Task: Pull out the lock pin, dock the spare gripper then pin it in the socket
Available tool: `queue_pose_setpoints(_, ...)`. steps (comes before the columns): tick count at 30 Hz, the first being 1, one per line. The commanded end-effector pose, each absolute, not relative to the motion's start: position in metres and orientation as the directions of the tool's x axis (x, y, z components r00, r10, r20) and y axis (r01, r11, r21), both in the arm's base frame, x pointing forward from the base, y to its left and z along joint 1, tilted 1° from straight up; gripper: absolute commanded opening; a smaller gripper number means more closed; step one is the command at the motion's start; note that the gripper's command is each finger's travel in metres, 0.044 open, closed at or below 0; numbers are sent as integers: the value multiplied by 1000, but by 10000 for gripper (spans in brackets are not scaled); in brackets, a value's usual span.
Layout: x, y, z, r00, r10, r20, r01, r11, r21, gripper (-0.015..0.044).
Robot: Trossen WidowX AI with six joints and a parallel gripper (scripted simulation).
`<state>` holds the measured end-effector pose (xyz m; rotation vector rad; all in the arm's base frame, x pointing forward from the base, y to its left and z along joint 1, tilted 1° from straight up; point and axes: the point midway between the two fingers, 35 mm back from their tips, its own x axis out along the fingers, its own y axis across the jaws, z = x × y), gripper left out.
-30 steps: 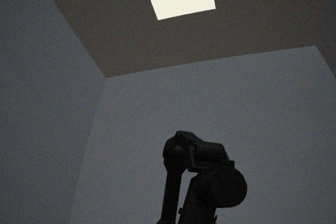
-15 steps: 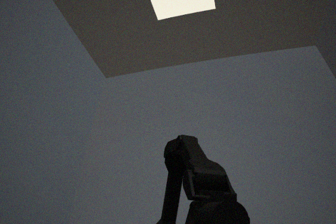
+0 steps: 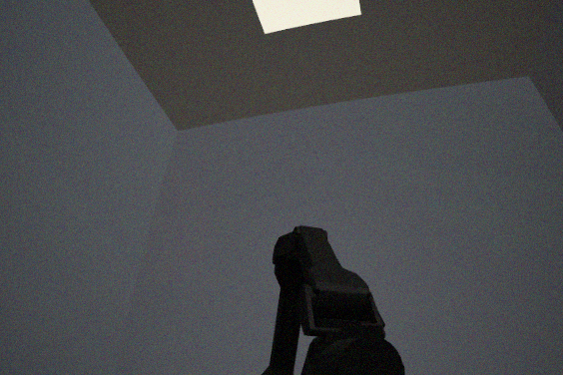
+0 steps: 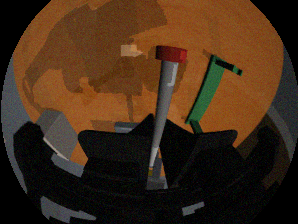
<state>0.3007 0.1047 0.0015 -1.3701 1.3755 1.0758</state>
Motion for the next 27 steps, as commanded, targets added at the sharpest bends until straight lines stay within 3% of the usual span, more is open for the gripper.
queue_pose_setpoints(1,302,102,3,10,-223,-975,-1000,10,-12,0)
queue_pose_setpoints(27,299,83,2,-3,-224,-975,-1000,10,1,0)
